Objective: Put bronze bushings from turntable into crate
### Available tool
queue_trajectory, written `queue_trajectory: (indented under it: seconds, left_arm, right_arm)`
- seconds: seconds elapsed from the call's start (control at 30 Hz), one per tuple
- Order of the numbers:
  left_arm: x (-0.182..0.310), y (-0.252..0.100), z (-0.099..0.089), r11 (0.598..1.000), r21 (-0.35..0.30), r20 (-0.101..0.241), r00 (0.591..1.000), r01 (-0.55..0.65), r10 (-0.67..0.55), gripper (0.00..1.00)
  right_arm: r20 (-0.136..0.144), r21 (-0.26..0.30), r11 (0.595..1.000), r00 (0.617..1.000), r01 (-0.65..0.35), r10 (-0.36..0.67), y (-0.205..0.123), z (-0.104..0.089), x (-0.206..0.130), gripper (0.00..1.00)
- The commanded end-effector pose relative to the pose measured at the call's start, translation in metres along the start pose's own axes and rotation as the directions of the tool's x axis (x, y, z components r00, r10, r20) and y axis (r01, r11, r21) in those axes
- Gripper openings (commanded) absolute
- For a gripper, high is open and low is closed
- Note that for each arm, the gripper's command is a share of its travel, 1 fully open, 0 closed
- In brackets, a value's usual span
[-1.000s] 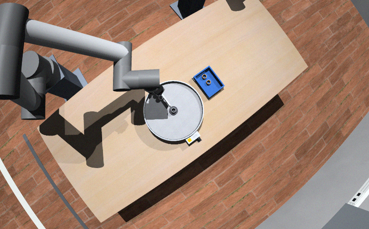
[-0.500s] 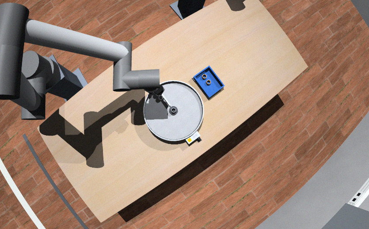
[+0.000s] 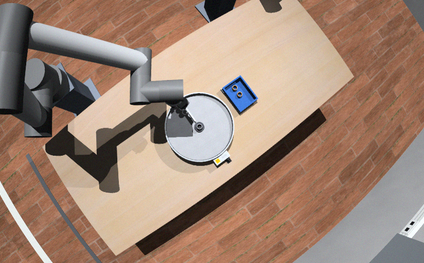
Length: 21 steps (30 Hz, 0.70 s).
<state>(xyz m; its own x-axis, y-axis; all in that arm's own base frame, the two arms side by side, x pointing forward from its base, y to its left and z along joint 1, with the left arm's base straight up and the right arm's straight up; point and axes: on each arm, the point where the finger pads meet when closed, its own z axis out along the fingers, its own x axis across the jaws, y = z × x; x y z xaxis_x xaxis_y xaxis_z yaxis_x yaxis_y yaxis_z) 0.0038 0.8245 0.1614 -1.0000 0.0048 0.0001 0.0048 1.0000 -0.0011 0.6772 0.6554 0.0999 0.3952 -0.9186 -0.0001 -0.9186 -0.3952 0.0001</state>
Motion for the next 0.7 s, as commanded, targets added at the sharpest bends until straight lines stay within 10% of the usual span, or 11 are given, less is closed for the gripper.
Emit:
queue_trajectory:
  seconds: [0.0,0.67]
  left_arm:
    - [0.0,0.0,-0.001,1.0,-0.001,0.0,1.0,0.0,0.0,1.0]
    - [0.0,0.0,-0.001,1.0,-0.001,0.0,1.0,0.0,0.0,1.0]
  right_arm:
    - [0.001,0.001,1.0,1.0,0.0,0.0,-0.001,0.0,0.0,0.39]
    - [0.001,0.001,1.0,1.0,0.0,0.0,-0.001,0.01,0.0,0.39]
